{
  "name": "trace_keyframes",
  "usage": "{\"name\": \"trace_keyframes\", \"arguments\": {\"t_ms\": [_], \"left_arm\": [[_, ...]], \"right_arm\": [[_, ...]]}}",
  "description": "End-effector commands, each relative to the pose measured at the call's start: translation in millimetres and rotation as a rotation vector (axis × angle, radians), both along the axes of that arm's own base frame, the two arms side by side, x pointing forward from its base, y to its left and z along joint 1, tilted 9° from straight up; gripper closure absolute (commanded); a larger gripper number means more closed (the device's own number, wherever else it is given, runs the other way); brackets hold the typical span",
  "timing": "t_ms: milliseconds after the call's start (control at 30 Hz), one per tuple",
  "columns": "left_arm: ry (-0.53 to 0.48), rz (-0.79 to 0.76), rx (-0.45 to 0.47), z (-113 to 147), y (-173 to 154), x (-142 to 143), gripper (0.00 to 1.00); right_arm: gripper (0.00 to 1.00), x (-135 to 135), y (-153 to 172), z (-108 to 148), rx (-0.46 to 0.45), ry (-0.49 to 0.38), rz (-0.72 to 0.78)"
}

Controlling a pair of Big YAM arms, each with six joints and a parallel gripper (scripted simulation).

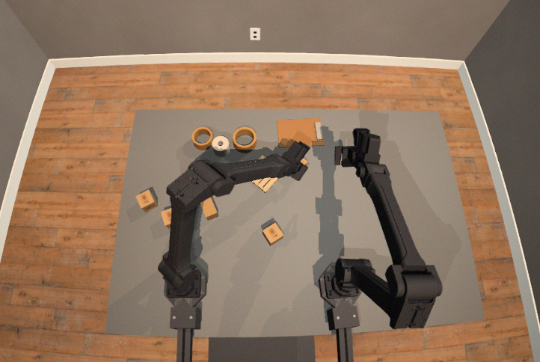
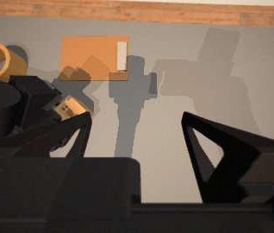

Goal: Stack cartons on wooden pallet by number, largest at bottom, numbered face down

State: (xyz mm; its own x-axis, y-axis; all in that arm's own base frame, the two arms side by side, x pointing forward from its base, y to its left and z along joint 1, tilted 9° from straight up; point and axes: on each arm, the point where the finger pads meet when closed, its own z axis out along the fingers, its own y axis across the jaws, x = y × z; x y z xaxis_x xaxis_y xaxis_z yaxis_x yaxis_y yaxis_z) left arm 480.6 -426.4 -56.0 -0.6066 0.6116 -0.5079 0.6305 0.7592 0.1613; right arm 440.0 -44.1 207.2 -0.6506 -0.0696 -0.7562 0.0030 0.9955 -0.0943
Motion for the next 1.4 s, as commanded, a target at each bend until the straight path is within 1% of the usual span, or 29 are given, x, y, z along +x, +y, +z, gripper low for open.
{"name": "trace_keyframes", "arguments": {"t_ms": [0, 133, 233, 300, 333, 400, 433, 467, 500, 633, 733, 767, 800, 867, 933, 1033, 1100, 1200, 1233, 1333, 1367], "left_arm": [[-0.023, 0.011, -0.027, 9, -6, 10, 0.41], [-0.023, 0.015, -0.028, 8, -5, 8, 0.46], [-0.023, 0.015, -0.028, 8, -5, 7, 0.80], [-0.023, 0.015, -0.028, 8, -5, 7, 0.80], [-0.024, 0.010, -0.026, 8, -5, 7, 0.92], [-0.014, 0.011, -0.018, 8, -4, 5, 0.69], [-0.023, 0.013, -0.027, 23, -5, 5, 0.58], [-0.021, 0.013, -0.026, 27, -6, 3, 0.46], [-0.036, 0.005, -0.041, 42, -18, 6, 0.46], [-0.036, 0.002, -0.041, 69, -21, 0, 0.46], [-0.035, 0.003, -0.042, 74, -22, 0, 0.46], [-0.034, -0.007, -0.033, 71, -22, -1, 0.46], [-0.006, -0.007, -0.005, 52, -12, -10, 0.46], [-0.006, -0.007, -0.005, 52, -12, -10, 0.46], [-0.001, 0.003, -0.009, 59, -9, -14, 0.46], [0.002, 0.005, -0.006, 86, 6, -29, 0.46], [0.004, 0.006, -0.004, 112, 16, -41, 0.46], [0.006, 0.006, -0.002, 165, 36, -65, 0.46], [-0.008, 0.006, -0.016, 188, 36, -66, 0.46], [-0.010, 0.006, -0.019, 233, 53, -85, 0.46], [-0.026, 0.006, -0.036, 261, 54, -89, 0.46]], "right_arm": [[0.00, 17, -4, 28, -0.015, -0.055, 0.001], [0.00, 17, -4, 28, -0.015, -0.055, 0.001], [0.00, 17, -4, 28, -0.015, -0.055, 0.001], [0.00, 17, -4, 28, -0.015, -0.055, 0.001], [0.00, 17, -4, 28, -0.015, -0.055, 0.001], [0.00, 17, -4, 28, -0.015, -0.055, 0.001], [0.00, 17, -4, 28, -0.015, -0.055, 0.001], [0.00, 17, -4, 28, -0.015, -0.055, 0.001], [0.00, 17, -4, 28, -0.015, -0.055, 0.001], [0.00, 17, -4, 28, -0.015, -0.055, 0.001], [0.00, 17, -4, 28, -0.015, -0.055, 0.001], [0.00, 17, -4, 28, -0.015, -0.055, 0.001], [0.00, 17, -4, 28, -0.015, -0.055, 0.001], [0.00, 17, -4, 28, -0.015, -0.055, 0.001], [0.00, 17, -4, 28, -0.015, -0.055, 0.001], [0.00, 17, -4, 28, -0.015, -0.055, 0.001], [0.00, 17, -4, 28, -0.015, -0.055, 0.001], [0.00, 17, -4, 28, -0.015, -0.055, 0.001], [0.00, 17, -4, 28, -0.015, -0.055, 0.001], [0.00, 17, -4, 28, -0.015, -0.055, 0.001], [0.00, 17, -4, 28, -0.015, -0.055, 0.001]]}}
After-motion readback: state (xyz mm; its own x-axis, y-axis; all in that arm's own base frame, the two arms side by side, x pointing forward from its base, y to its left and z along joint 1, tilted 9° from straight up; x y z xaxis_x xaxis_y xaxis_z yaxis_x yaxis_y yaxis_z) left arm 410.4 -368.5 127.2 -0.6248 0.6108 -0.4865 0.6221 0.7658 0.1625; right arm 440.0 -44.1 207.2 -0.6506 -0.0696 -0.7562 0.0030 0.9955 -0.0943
